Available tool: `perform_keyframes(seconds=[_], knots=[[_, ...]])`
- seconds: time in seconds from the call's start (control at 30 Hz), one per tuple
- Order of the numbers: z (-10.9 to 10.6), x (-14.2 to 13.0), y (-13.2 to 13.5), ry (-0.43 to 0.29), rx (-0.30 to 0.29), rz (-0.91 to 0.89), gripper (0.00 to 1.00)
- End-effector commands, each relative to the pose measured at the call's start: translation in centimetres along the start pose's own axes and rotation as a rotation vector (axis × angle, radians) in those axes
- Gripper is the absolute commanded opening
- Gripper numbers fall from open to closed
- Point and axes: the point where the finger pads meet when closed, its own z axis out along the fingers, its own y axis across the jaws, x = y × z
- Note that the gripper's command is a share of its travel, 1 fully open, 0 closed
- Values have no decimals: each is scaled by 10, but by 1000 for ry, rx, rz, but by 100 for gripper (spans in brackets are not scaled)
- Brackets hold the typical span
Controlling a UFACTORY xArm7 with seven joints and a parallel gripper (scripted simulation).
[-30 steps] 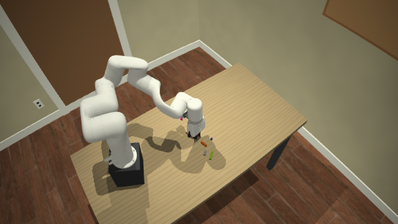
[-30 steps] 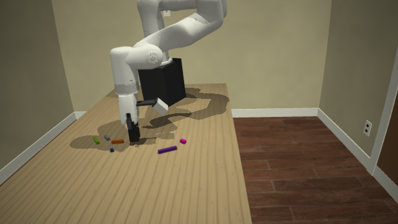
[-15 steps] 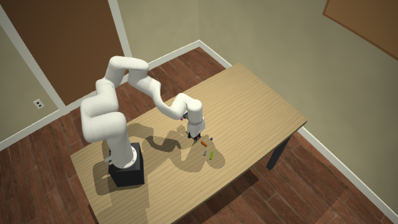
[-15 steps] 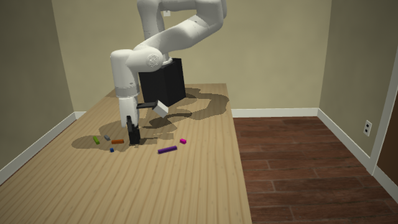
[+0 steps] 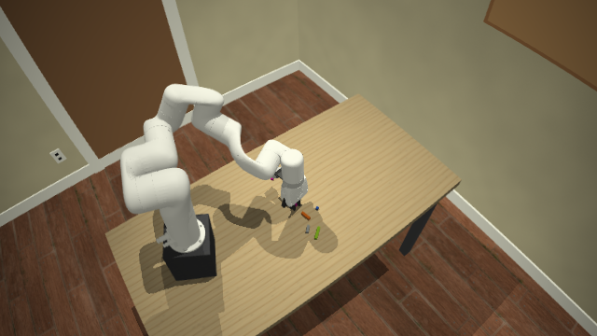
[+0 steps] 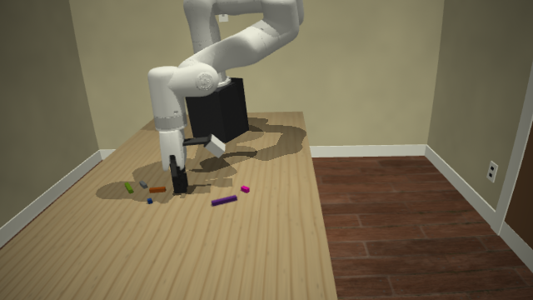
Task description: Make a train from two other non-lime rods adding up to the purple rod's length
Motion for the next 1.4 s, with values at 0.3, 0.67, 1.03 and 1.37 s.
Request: perform_keyframes(seconds=[0.3,0.67,1.03,1.37], knots=[[-1,0,1,-1,-3,0,15],[-1,0,1,-1,-3,0,19],[-1,0,1,-1,-3,0,32],[-1,0,1,-1,-3,0,36]])
